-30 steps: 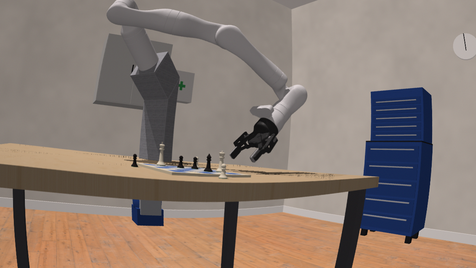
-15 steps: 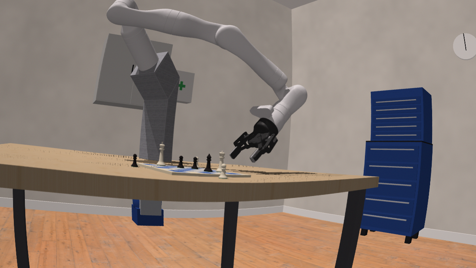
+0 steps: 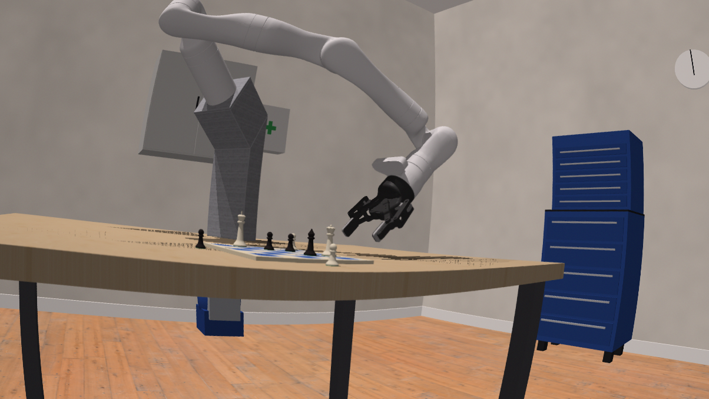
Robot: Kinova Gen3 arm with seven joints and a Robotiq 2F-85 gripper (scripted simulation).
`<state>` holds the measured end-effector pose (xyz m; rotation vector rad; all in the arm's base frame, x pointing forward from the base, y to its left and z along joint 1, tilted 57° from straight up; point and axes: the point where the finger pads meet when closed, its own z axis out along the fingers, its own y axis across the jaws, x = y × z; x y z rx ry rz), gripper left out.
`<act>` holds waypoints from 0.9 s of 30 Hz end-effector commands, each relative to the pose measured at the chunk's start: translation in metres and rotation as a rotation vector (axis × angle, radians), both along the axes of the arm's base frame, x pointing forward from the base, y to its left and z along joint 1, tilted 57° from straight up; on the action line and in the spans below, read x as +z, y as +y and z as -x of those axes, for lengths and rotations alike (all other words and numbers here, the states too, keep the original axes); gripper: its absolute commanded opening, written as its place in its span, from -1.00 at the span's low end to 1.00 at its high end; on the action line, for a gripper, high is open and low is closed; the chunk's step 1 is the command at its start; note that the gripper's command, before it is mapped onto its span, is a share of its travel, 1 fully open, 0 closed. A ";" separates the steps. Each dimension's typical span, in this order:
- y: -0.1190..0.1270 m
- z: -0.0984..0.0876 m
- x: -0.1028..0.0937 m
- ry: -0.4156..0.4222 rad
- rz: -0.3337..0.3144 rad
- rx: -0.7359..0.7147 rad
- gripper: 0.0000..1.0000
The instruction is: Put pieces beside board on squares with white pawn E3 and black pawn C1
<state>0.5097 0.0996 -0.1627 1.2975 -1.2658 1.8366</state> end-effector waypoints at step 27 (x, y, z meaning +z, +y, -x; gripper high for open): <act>0.017 0.015 0.014 -0.001 -0.001 0.001 1.00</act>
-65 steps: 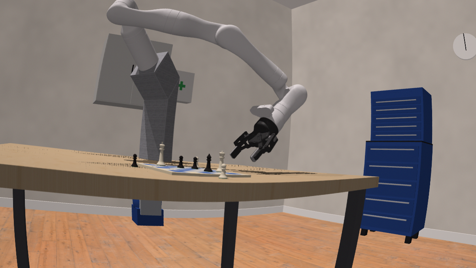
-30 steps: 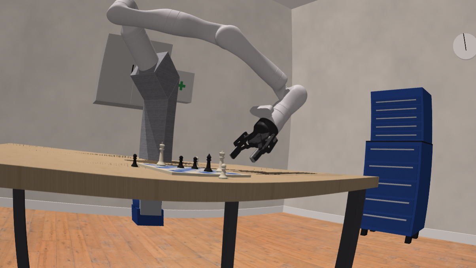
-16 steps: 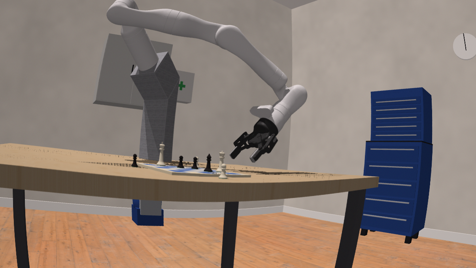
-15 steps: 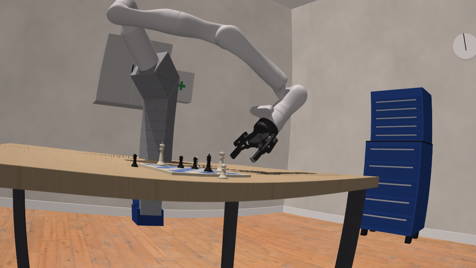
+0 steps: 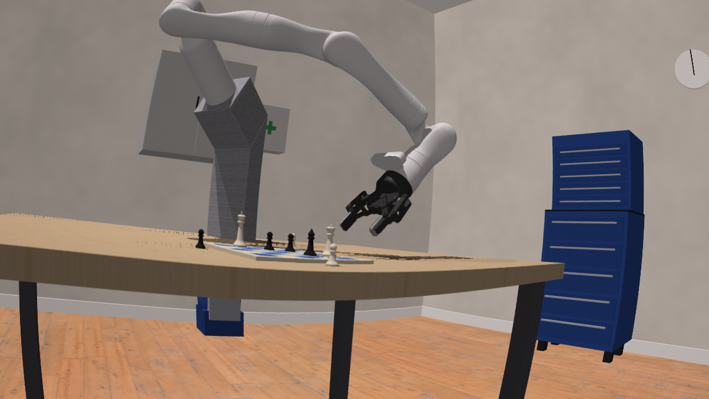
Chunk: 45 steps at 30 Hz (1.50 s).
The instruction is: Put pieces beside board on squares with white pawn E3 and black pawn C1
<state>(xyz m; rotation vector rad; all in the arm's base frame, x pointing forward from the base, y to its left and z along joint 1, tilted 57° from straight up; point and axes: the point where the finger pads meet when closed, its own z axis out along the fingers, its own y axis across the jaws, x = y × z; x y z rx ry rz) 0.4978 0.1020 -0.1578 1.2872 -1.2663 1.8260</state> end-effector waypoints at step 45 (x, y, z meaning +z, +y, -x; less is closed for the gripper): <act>0.055 -0.058 0.145 0.186 -0.132 0.112 1.00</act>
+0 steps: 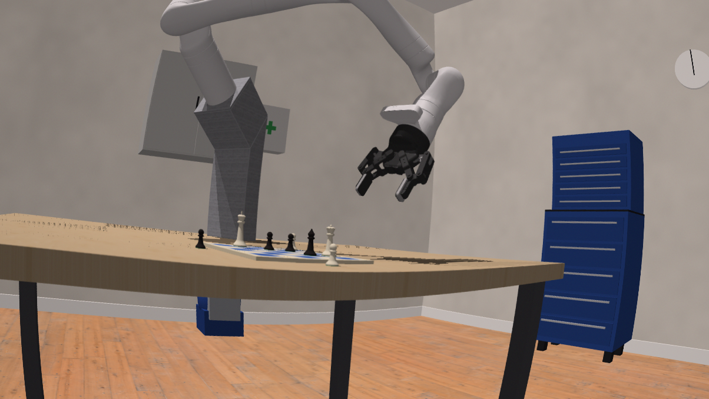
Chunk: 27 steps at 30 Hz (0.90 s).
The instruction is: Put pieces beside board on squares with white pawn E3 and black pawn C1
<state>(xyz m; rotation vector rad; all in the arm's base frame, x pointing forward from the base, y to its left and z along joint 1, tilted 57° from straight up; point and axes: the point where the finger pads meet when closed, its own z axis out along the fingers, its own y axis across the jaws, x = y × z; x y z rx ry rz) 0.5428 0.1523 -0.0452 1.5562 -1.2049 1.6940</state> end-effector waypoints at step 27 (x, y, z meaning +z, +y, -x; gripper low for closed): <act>-0.052 -0.051 0.173 0.422 -0.299 0.315 1.00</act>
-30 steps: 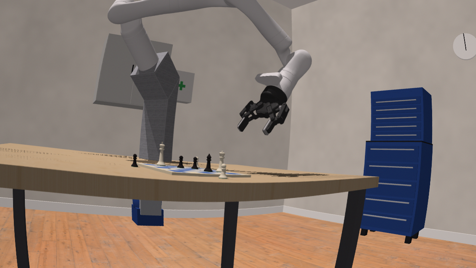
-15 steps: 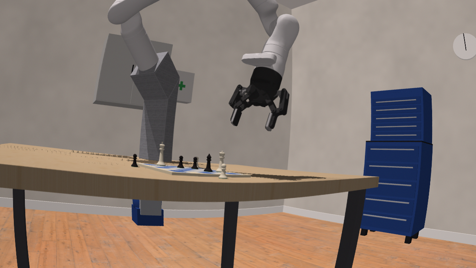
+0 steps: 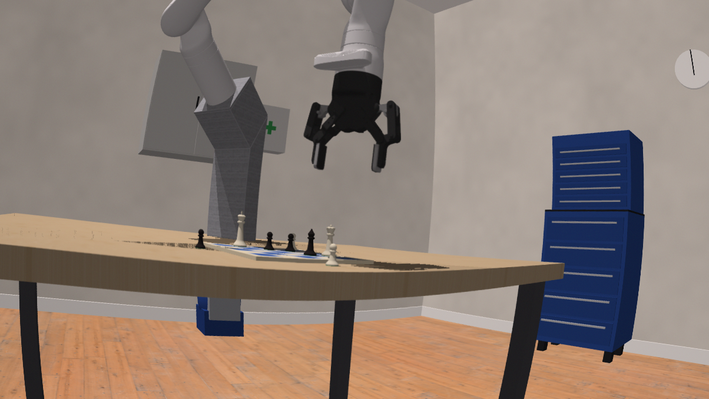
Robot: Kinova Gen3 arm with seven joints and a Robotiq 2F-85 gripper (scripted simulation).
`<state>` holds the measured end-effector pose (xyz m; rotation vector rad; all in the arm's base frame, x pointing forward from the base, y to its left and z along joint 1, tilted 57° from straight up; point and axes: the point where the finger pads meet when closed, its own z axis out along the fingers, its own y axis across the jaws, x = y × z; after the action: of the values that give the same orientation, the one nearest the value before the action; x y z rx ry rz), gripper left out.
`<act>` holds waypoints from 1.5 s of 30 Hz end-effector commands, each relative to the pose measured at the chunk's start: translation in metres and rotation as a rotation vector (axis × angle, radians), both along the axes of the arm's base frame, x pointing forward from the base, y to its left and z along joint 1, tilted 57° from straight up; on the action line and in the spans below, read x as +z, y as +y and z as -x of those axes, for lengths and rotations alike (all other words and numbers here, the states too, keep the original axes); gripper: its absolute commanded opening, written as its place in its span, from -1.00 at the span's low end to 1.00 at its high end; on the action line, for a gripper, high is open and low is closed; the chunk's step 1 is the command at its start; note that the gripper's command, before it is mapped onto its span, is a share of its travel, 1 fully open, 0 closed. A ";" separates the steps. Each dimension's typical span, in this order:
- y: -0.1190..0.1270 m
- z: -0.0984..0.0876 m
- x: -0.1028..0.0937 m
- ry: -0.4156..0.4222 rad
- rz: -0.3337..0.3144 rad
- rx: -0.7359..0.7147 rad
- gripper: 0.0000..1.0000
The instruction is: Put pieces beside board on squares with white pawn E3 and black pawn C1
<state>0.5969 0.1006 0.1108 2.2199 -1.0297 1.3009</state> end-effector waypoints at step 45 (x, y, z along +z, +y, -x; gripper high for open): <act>-0.003 0.006 0.020 0.033 -0.035 0.037 1.00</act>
<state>0.5911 0.0969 0.1303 2.2859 -1.0167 1.2677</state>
